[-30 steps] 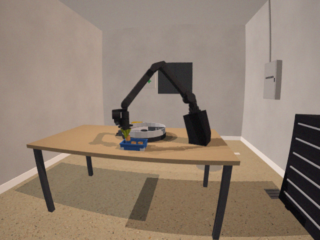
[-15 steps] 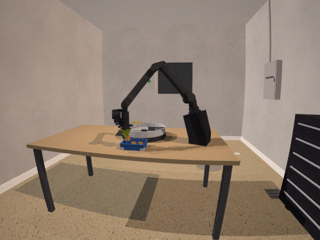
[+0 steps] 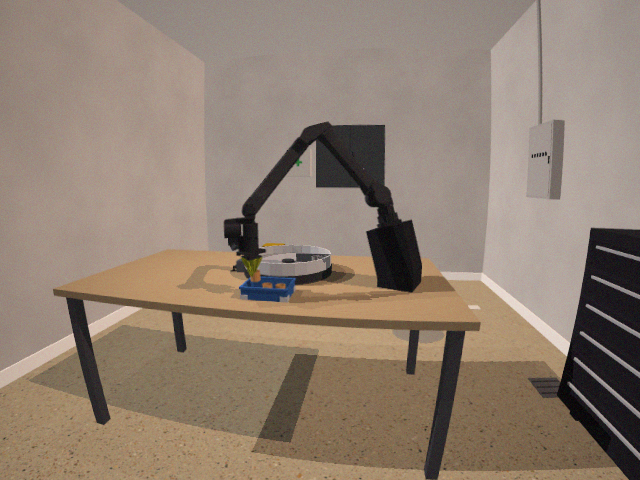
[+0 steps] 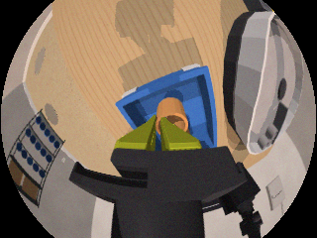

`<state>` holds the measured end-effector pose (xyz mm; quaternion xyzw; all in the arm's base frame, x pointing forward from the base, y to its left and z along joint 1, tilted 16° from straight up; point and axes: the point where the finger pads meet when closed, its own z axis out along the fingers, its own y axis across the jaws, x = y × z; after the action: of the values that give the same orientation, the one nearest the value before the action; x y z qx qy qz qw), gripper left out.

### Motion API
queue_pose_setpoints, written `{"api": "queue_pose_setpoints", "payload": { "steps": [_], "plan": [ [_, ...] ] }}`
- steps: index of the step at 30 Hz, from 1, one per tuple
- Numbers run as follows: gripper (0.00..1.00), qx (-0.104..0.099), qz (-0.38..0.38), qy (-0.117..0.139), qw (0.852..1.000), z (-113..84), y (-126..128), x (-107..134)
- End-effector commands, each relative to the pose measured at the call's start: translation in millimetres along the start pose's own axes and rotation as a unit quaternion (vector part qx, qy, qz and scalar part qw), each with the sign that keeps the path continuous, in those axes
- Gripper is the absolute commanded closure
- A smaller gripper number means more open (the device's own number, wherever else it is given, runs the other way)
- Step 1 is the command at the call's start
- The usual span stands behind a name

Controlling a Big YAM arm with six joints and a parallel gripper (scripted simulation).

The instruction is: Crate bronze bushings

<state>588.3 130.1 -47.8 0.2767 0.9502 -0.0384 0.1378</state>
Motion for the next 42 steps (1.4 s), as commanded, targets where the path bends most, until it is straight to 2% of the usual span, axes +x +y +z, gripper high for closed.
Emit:
{"api": "queue_pose_setpoints", "payload": {
  "steps": [1,10,14,16,17,20,23,26,29,31,33,34,35,37,42],
  "plan": [
    [1.00,-0.015,-0.004,-0.011,1.000,-12.1,13.3,2.8],
    [1.00,-0.014,-0.005,-0.011,1.000,-11.0,13.1,3.3],
    [1.00,-0.008,-0.007,-0.005,1.000,-0.2,10.6,8.3],
    [1.00,-0.008,-0.007,-0.005,1.000,-0.2,10.6,8.3],
    [1.00,-0.013,-0.006,-0.010,1.000,-7.7,12.8,4.1],
    [1.00,-0.005,-0.010,-0.003,1.000,6.6,9.6,10.4],
    [1.00,-0.005,-0.010,-0.003,1.000,11.1,7.4,8.7],
    [1.00,-0.010,-0.007,-0.009,1.000,6.9,7.1,0.7],
    [1.00,-0.005,-0.005,-0.004,1.000,21.8,3.2,0.9],
    [1.00,-0.006,-0.002,-0.006,1.000,24.9,2.8,-3.3],
    [1.00,-0.006,-0.002,-0.006,1.000,24.9,2.8,-3.3],
    [1.00,-0.023,0.005,-0.023,0.999,1.8,9.1,-18.9],
    [1.00,-0.022,0.005,-0.022,1.000,6.3,9.1,-18.6],
    [1.00,-0.010,0.001,-0.011,1.000,29.7,5.5,-9.2],
    [1.00,-0.015,0.003,-0.015,1.000,33.8,10.6,-14.7]
  ]
}}
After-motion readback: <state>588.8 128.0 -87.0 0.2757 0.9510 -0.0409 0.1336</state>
